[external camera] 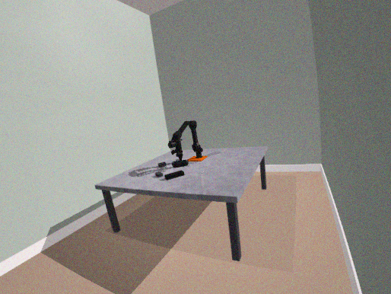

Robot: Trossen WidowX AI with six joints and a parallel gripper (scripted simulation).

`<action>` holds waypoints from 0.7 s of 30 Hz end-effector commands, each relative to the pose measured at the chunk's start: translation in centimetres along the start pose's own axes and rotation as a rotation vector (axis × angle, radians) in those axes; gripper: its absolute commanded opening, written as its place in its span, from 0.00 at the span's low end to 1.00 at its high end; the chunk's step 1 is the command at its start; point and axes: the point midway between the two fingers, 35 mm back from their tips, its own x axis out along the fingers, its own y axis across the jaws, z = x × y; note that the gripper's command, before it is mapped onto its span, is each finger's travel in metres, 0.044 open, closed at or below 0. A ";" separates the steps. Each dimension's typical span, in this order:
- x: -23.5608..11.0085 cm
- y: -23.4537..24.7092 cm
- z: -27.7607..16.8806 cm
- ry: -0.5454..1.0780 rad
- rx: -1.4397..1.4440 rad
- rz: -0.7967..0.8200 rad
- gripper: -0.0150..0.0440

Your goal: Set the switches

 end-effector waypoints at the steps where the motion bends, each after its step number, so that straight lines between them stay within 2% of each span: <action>1: 0.4 -0.1 -0.1 0.007 -0.004 -0.009 0.25; 16: 0.6 -0.1 -0.1 0.007 -0.004 -0.009 0.25; 21: -3.9 -0.1 -0.1 0.006 -0.004 -0.008 0.25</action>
